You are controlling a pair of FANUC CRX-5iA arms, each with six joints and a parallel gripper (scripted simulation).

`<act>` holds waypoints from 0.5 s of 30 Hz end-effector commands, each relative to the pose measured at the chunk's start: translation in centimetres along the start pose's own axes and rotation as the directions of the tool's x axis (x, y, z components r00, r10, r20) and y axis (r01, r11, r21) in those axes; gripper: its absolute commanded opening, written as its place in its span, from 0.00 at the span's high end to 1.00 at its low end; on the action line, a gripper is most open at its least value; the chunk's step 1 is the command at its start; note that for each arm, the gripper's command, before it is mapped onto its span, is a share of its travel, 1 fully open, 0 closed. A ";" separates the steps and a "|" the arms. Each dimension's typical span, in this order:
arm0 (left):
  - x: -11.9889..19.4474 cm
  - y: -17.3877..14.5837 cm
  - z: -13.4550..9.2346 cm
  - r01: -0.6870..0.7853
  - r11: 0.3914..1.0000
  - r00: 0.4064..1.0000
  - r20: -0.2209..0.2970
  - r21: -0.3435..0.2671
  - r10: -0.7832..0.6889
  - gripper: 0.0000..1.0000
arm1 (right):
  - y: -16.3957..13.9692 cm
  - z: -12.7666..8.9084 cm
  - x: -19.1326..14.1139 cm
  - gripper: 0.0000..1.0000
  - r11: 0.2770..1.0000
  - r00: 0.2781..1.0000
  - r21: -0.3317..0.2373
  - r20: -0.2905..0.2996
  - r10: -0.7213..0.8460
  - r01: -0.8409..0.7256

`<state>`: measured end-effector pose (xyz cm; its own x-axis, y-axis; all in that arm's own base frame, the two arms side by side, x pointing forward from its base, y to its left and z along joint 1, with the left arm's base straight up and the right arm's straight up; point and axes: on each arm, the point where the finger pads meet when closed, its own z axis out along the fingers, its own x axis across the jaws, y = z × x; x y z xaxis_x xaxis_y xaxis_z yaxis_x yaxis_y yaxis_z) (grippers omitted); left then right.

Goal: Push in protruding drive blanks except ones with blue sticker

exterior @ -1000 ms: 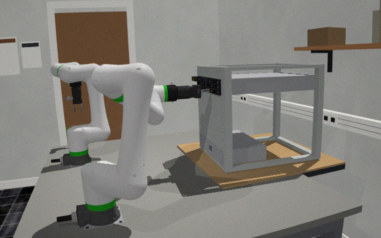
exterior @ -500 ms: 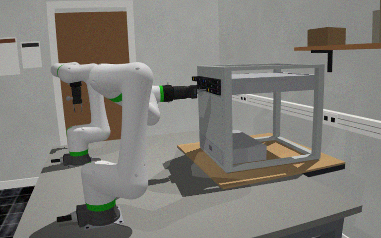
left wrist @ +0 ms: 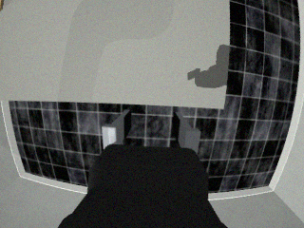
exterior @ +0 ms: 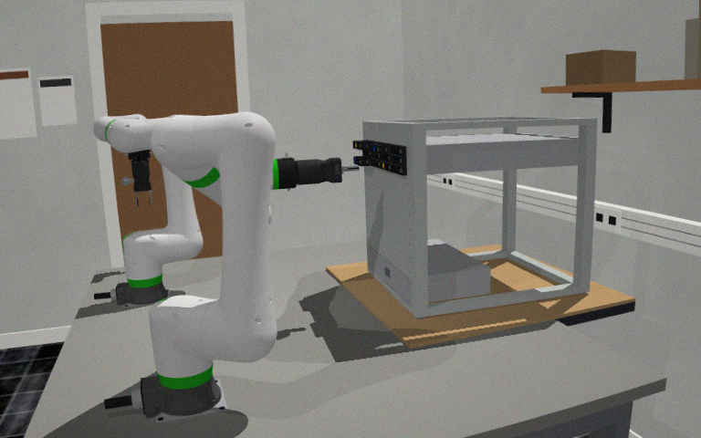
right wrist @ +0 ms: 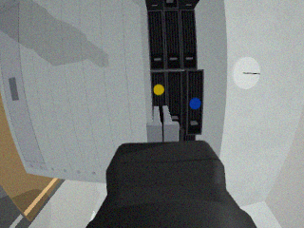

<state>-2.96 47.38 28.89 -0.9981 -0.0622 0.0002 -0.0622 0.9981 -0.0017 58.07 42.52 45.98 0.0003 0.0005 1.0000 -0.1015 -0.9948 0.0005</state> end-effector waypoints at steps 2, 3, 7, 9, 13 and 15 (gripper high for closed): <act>0.0 0.0 -0.1 0.000 1.000 1.000 0.000 -0.002 0.000 0.00 | 0.0 -0.7 0.1 1.00 1.000 1.000 0.000 -0.001 0.002 -0.002; 0.0 0.0 -0.1 0.000 1.000 1.000 0.000 -0.002 0.000 0.00 | 0.0 -0.8 0.1 1.00 1.000 1.000 0.000 -0.001 0.002 -0.002; 0.0 0.0 -0.1 0.000 1.000 1.000 0.000 -0.002 0.000 0.00 | 0.0 -0.8 0.1 1.00 1.000 1.000 0.000 -0.001 0.002 -0.002; 0.0 0.0 -0.1 0.000 1.000 1.000 0.000 -0.002 0.000 0.00 | 0.0 -0.8 0.1 1.00 1.000 1.000 0.000 -0.001 0.002 -0.002; 0.0 0.0 -0.1 0.000 1.000 1.000 0.000 -0.002 0.000 0.00 | -0.1 -0.8 0.2 1.00 1.000 1.000 0.000 -0.001 0.002 -0.002; 0.0 0.0 -0.1 0.000 1.000 1.000 0.000 -0.002 0.000 0.00 | -0.3 -0.8 0.2 1.00 1.000 1.000 0.000 -0.001 0.002 -0.002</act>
<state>-2.96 47.38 28.89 -0.9981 -0.0622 0.0002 -0.0622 0.9981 -0.0017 57.30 42.81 46.03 0.0004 0.0004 1.0000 -0.1018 -0.9948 0.0004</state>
